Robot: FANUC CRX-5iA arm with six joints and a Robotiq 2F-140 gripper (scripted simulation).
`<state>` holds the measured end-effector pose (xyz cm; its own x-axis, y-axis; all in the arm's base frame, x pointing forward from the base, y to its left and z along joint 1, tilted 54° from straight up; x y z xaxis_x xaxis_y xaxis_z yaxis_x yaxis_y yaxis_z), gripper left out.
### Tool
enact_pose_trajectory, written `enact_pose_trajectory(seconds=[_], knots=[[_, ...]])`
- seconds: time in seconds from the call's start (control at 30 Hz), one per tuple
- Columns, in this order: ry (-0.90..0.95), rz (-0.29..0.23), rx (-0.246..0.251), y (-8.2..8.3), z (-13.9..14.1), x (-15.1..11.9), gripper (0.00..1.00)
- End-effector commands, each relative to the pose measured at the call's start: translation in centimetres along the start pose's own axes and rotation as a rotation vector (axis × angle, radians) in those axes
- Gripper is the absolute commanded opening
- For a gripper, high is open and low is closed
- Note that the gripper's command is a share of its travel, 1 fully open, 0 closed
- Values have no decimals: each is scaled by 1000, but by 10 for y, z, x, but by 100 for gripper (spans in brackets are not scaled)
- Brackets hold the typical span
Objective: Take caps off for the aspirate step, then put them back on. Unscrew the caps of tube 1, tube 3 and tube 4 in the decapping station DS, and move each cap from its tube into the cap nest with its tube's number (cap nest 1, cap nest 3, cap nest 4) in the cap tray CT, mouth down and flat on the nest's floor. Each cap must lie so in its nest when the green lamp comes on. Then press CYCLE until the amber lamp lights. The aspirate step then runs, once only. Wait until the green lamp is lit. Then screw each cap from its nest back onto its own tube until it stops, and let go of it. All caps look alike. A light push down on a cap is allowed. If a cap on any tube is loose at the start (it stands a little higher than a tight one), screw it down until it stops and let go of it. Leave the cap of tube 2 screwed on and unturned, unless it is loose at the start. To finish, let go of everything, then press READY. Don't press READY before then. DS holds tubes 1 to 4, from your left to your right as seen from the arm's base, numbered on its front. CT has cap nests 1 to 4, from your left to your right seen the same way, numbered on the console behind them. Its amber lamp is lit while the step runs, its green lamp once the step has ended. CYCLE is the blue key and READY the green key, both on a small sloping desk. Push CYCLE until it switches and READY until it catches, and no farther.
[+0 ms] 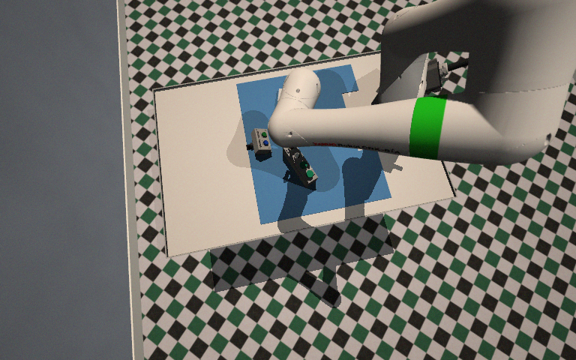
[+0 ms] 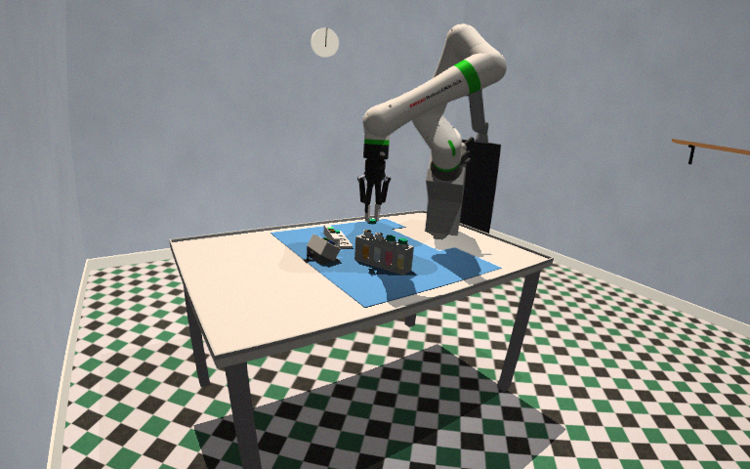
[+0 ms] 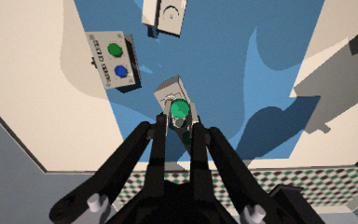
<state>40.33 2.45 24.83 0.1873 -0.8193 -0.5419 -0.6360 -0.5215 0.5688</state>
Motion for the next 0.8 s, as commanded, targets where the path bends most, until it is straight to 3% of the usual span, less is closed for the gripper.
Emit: enact_pose_trajectory(seconds=[0.0, 0.13, 0.47, 0.77], knots=[[-4, 25, -7, -1, -1, -32, 0], [-4, 25, -7, -2, -1, -56, 0], [-4, 25, -7, -2, -1, -56, 0], [-4, 25, -7, -27, -1, -55, 0]])
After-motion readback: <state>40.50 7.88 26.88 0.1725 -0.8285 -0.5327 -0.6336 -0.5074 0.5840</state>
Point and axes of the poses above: the point where the finger pads meet when closed, its own y axis back along the fingers, its own z axis across the jaws, x = y × z, the point moved 4 cm from there along y, back along the fingers, and after that the axes turned 7 degrees about y, right-handed, at the moved point
